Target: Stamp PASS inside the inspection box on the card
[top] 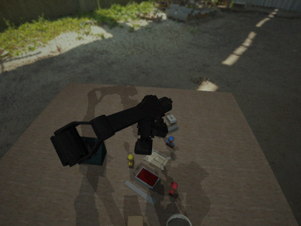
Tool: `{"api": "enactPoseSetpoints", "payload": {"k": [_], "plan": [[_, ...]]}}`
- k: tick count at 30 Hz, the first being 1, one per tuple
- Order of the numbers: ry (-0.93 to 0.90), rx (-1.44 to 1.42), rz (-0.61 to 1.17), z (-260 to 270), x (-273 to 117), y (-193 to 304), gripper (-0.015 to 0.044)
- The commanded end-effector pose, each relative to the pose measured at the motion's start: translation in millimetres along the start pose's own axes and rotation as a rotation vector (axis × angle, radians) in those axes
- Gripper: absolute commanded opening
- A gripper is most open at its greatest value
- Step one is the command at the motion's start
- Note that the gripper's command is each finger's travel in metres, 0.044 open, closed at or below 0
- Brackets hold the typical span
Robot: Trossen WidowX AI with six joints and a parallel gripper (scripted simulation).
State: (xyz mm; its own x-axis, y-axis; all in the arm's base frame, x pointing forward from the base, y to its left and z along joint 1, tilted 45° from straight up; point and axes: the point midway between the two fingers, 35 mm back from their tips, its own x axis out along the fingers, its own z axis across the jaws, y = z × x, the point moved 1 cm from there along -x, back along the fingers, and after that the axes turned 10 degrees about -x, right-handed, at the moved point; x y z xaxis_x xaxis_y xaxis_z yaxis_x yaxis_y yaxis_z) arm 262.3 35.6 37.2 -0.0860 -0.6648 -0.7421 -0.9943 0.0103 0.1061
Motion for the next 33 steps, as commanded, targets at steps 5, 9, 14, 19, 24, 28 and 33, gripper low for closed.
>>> {"api": "enactPoseSetpoints", "payload": {"k": [5, 9, 14, 19, 24, 28, 33], "plan": [[0.01, 0.003, -0.005, -53, -2, -6, 0.0], [0.02, 0.006, -0.002, -81, -1, -5, 0.0], [0.031, 0.008, 0.004, -106, 0, -2, 0.0], [0.031, 0.008, 0.003, -106, 1, -2, 0.0], [0.031, 0.009, 0.003, -106, 4, -2, 0.0], [0.031, 0.009, 0.003, -106, 7, -2, 0.0], [0.031, 0.009, 0.003, -106, 10, -3, 0.0]]}}
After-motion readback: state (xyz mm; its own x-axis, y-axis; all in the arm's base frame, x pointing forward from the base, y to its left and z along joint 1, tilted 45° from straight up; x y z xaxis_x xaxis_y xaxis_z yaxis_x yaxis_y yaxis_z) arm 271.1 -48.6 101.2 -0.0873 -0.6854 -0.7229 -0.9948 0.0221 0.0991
